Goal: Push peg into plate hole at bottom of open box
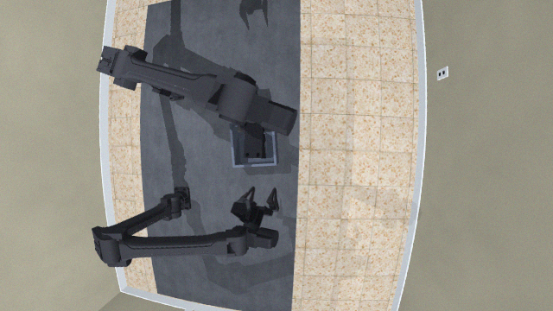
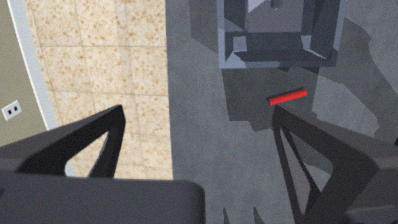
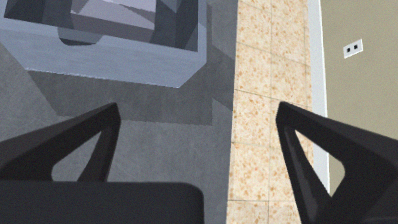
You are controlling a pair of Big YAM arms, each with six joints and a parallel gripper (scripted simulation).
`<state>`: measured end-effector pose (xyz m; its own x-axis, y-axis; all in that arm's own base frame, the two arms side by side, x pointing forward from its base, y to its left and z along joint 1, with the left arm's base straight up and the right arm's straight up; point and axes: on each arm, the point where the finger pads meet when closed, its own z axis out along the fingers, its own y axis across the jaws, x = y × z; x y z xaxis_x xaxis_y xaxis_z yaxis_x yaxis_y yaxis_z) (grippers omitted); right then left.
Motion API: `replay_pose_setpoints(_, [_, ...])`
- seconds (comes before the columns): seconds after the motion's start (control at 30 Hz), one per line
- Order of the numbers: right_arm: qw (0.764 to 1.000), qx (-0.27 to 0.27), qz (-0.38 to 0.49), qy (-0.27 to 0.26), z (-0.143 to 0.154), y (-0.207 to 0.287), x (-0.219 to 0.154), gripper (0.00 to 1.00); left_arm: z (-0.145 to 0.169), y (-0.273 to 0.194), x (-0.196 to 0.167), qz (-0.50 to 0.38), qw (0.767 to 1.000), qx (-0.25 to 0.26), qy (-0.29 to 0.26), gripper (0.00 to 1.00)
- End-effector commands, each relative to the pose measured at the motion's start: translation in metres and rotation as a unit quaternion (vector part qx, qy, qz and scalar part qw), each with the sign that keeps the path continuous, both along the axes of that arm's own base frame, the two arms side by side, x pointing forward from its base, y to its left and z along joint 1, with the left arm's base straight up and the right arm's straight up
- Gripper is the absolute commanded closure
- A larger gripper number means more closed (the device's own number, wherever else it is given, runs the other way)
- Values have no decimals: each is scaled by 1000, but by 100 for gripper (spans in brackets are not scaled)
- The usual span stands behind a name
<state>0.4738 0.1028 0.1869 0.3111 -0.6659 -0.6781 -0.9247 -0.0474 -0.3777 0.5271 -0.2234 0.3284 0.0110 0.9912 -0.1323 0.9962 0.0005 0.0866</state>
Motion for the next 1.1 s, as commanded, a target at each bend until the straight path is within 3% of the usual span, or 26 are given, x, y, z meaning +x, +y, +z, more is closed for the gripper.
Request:
replay_pose_setpoints(0.0, [1000, 0, 0, -7, 6, 0, 3, 0, 12, 0, 0, 0, 1000, -6, -12, 0])
replay_pose_setpoints(0.57, [1000, 0, 0, -7, 6, 0, 3, 0, 12, 0, 0, 0, 1000, -6, -12, 0])
replay_pose_setpoints(0.8, [997, 6, -57, 46, 12, 39, -25, 0, 5, 12, -8, 62, 998, -23, -21, 0])
replay_pose_setpoints(0.97, [989, 13, -135, 64, 28, 102, -79, 0, -26, 28, -28, 172, 983, -61, -37, 0])
replay_pose_setpoints(1.07, [987, 14, -145, 62, 26, 114, -94, 0, -41, 36, -39, 217, 972, -80, -44, 0])
